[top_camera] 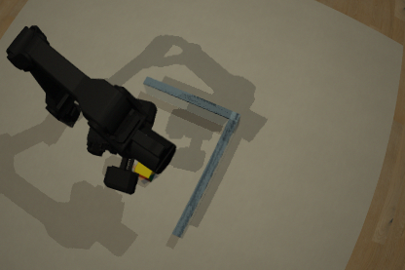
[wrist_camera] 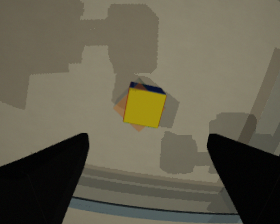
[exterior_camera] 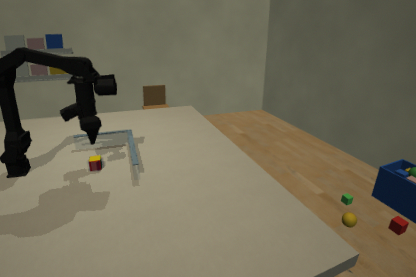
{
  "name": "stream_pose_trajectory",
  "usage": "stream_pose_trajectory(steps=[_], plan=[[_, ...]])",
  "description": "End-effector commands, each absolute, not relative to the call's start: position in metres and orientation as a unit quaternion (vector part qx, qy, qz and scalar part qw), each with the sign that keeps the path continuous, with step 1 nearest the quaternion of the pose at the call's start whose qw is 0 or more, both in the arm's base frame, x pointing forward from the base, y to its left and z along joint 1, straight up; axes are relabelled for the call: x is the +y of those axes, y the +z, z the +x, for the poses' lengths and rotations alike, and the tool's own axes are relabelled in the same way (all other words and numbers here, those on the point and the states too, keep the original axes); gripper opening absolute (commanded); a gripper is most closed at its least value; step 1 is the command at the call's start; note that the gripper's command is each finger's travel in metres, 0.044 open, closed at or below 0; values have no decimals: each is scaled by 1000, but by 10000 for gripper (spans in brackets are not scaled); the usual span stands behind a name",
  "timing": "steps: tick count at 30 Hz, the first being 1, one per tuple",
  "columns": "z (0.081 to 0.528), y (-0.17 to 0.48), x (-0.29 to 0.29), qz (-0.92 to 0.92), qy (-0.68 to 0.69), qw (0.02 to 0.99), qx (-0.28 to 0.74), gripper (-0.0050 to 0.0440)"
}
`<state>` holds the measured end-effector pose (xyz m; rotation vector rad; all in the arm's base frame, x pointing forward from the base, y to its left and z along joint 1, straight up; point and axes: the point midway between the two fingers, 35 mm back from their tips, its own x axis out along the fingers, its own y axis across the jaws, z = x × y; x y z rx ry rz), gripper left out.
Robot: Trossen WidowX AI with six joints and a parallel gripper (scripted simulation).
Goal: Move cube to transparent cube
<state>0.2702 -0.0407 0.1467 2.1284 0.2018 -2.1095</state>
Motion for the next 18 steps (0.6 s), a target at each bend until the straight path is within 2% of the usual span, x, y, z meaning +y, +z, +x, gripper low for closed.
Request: stream_pose_trajectory(steps=[1, 8, 10, 18], plan=[[272, 150, -40, 702, -682, 150, 142, 440], [272, 147, -40, 662, -645, 275, 264, 440], [272, 147, -40, 662, -645, 275, 264, 440], [273, 144, -41, 579, -564, 423, 409, 440]])
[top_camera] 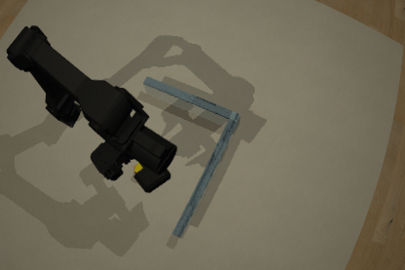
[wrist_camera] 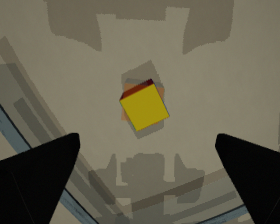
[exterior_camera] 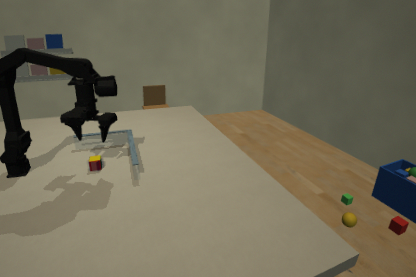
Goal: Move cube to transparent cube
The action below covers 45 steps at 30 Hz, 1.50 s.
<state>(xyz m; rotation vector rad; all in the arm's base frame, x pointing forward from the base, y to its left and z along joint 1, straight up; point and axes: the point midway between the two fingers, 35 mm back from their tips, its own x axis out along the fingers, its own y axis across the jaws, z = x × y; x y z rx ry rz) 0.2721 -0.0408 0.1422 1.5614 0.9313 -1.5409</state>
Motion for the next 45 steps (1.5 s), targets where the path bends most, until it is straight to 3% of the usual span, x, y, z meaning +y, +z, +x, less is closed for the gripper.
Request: stream_pose_trajectory(steps=[1, 24, 45], plan=[[273, 144, -41, 568, -554, 438, 423, 440], [274, 137, -41, 235, -232, 677, 658, 440], [274, 130, -41, -125, 118, 705, 688, 440]])
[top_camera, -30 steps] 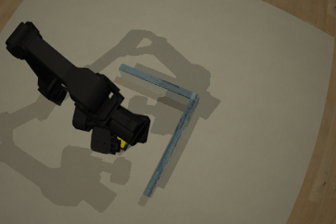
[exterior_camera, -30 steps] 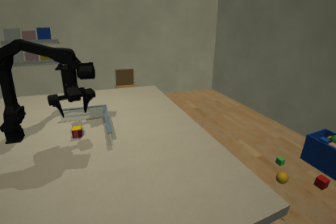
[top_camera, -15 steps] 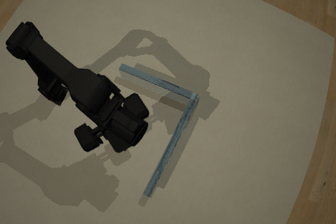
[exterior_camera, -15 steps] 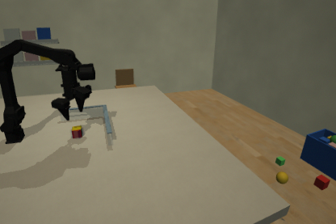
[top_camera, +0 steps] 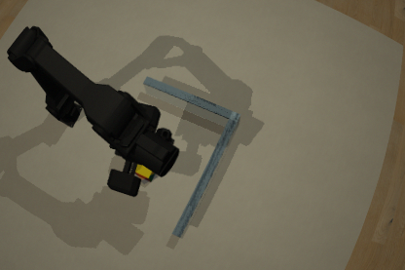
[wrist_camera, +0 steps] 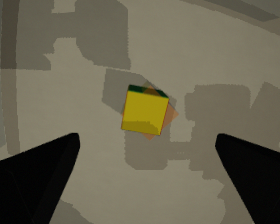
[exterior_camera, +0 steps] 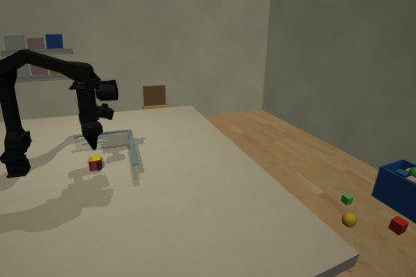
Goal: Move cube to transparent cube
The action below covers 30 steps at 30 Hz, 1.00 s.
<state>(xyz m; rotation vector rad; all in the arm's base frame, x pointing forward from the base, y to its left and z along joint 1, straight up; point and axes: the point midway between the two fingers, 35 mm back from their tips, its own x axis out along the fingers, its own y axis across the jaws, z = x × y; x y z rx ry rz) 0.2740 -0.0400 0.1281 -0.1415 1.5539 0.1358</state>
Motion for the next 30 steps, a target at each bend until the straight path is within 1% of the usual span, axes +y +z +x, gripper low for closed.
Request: stream_pose_trajectory(steps=[1, 13, 15, 17, 23, 25, 30], plan=[[274, 130, -41, -143, 136, 702, 684, 440], [275, 126, -41, -353, 341, 623, 609, 440], [275, 126, -41, -353, 341, 623, 609, 440], [275, 125, -41, -403, 390, 592, 579, 440], [275, 123, -41, -491, 476, 521, 511, 440], [275, 123, -41, -508, 492, 505, 495, 440], [275, 123, -41, -509, 494, 503, 494, 440]])
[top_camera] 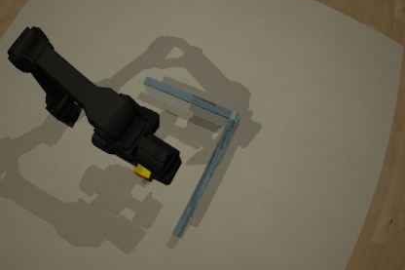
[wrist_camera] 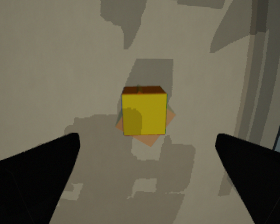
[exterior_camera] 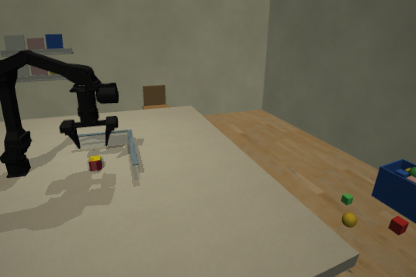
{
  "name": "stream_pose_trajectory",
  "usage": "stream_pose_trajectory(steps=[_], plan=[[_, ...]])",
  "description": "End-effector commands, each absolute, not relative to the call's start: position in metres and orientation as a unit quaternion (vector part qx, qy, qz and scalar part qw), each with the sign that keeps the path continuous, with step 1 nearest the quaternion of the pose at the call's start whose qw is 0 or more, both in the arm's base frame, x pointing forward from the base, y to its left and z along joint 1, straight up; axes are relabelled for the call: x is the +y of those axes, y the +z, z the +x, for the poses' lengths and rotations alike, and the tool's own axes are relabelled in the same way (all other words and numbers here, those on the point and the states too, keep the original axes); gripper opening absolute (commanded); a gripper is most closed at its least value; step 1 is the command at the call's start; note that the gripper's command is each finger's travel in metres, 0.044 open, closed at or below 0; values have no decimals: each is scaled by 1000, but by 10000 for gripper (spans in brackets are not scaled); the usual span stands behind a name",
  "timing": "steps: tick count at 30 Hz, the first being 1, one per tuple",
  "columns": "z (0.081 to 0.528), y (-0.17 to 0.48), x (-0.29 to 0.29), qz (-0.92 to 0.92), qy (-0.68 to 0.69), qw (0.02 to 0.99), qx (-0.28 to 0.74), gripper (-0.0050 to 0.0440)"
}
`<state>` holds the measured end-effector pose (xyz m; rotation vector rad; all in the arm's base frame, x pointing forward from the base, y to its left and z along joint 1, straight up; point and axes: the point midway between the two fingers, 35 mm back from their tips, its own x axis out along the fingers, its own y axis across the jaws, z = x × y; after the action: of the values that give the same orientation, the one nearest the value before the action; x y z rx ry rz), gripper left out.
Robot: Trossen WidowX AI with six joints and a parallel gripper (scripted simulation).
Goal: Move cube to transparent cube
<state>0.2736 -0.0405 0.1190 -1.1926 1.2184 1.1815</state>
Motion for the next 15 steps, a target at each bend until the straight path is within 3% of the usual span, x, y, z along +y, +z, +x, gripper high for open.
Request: stream_pose_trajectory(steps=[1, 15], plan=[[275, 123, -41, -509, 494, 503, 494, 440], [277, 107, -41, -509, 494, 503, 494, 440]])
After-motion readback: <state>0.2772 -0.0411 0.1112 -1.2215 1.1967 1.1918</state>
